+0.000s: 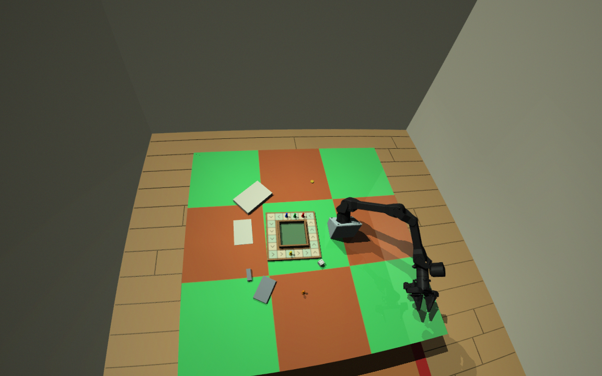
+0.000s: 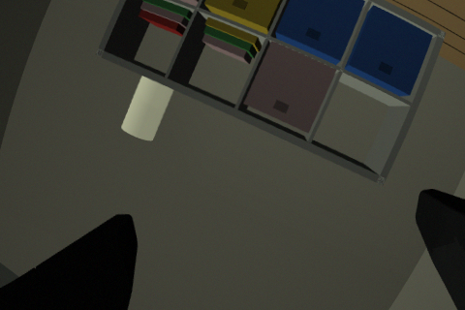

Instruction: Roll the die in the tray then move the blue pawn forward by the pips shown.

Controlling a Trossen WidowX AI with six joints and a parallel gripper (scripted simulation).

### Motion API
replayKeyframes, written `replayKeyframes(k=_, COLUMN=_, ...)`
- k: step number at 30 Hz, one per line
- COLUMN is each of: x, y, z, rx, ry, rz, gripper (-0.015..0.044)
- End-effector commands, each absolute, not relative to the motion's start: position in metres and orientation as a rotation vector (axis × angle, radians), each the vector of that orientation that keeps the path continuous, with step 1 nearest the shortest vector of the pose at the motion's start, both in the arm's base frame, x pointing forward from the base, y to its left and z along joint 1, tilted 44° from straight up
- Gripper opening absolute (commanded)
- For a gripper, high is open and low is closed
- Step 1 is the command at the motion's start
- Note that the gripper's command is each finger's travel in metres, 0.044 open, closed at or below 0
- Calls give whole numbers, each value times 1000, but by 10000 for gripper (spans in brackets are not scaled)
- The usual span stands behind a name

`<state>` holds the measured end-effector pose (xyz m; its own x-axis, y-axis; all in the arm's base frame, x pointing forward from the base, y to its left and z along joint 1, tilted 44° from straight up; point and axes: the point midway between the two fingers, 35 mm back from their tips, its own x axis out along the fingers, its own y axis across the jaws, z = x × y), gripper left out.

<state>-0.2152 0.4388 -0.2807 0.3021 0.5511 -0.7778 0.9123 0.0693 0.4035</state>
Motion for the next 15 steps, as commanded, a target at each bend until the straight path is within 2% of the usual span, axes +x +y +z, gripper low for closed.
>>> replayKeyframes(k=1, x=-212, y=439, z=-280, rx=1617, ry=1360, rz=-485, gripper=374)
replayKeyframes(k=5, x=-148, y=442, z=-275, rx=1890, ry=1164, rz=-794, gripper=275)
replayKeyframes(k=15, x=-4, y=407, z=-256, rx=2529, ry=384, rz=-1422, gripper=275)
